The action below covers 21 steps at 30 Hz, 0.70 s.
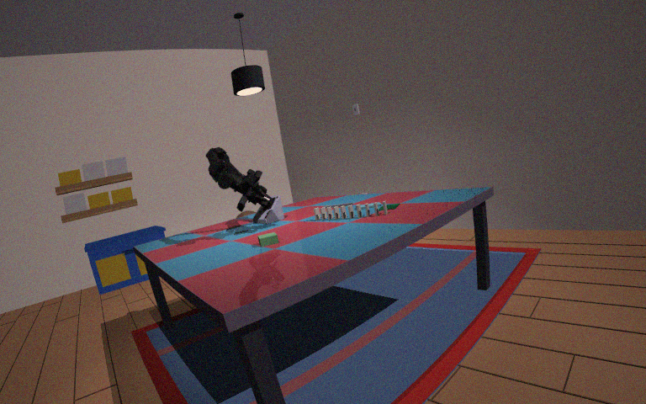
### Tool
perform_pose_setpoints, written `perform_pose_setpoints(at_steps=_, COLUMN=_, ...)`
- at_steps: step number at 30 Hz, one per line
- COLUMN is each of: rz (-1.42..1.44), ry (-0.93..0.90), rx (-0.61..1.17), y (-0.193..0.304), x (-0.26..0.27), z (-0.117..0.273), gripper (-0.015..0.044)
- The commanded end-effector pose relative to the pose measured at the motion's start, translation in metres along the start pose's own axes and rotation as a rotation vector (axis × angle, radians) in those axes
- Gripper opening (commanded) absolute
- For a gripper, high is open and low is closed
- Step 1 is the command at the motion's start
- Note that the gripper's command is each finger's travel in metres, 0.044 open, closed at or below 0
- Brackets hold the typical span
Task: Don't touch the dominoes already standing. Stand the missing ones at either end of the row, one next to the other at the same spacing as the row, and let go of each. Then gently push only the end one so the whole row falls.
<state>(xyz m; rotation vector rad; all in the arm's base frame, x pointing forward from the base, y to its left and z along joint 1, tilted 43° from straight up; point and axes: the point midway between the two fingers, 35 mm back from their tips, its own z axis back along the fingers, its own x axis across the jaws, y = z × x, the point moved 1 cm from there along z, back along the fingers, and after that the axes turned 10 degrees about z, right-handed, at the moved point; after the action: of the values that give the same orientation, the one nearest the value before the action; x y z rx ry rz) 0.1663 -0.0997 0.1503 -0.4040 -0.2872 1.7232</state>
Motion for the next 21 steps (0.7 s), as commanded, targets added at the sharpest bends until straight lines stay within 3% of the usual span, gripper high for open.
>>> perform_pose_setpoints(at_steps=1, rz=0.021, ry=0.0, rx=-0.072, y=0.0, x=0.0, z=-0.001, gripper=0.0022)
perform_pose_setpoints(at_steps=21, rz=0.197, ry=0.154, rx=-0.447, y=-0.003, x=-0.011, z=0.011, gripper=0.0022)
